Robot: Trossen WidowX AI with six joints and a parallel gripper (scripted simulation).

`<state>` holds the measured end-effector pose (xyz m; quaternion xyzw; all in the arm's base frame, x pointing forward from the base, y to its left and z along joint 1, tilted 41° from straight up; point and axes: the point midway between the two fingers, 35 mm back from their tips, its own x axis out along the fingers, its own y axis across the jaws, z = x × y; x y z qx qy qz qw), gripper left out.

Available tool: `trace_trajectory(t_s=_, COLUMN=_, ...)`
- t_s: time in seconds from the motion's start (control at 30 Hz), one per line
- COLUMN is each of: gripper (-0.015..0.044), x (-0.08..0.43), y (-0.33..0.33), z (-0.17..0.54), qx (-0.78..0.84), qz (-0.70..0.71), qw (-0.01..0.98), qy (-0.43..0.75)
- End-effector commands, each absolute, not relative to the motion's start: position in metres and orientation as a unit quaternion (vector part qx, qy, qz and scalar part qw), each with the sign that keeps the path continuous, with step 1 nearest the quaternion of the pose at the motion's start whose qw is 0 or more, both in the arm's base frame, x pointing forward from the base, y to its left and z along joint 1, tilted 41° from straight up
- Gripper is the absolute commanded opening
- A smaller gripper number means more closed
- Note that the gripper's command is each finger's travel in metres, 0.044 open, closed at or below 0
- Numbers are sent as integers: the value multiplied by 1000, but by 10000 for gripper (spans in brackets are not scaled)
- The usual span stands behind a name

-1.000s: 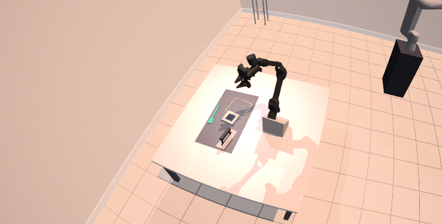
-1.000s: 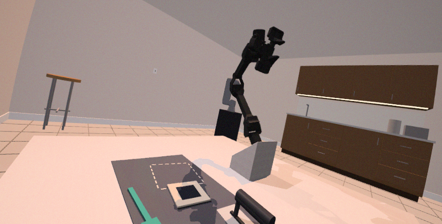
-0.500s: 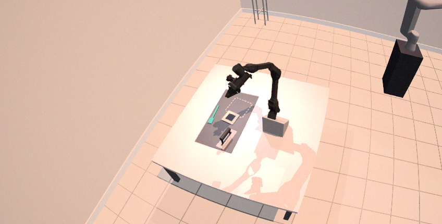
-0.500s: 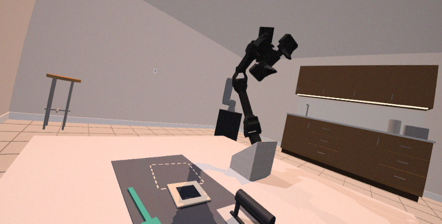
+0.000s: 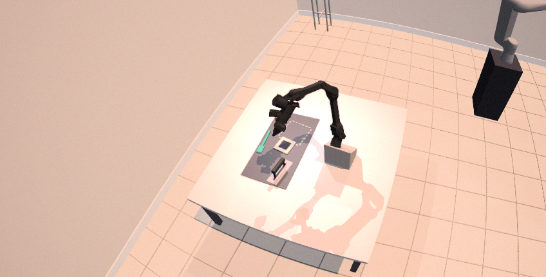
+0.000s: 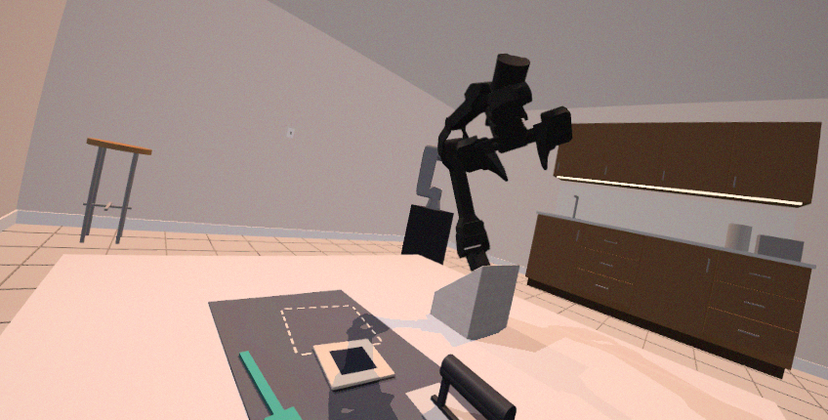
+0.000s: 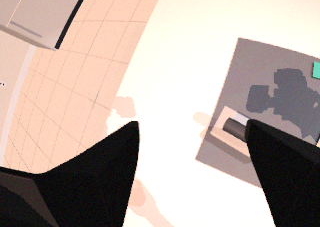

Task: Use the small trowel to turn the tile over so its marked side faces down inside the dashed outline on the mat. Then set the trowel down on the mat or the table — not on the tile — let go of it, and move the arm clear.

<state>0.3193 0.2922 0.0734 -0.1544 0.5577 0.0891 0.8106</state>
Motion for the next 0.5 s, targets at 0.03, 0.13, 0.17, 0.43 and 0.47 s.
trace_trajectory(t_s=0.03, gripper=270, x=328, y=279, z=45, qx=-216, qz=92, qw=784, qy=575)
trace_trajectory(t_s=0.13, gripper=270, x=330, y=271, z=26, qx=-241, qz=94, qw=765, qy=589)
trace_trajectory(t_s=0.17, gripper=270, x=331, y=268, z=20, qx=-249, qz=95, qw=760, qy=593)
trace_trajectory(t_s=0.43, gripper=270, x=336, y=242, z=-21, qx=-334, qz=108, qw=701, qy=621)
trace_trajectory(t_s=0.47, gripper=270, x=337, y=238, z=-26, qx=-347, qz=111, qw=692, qy=624)
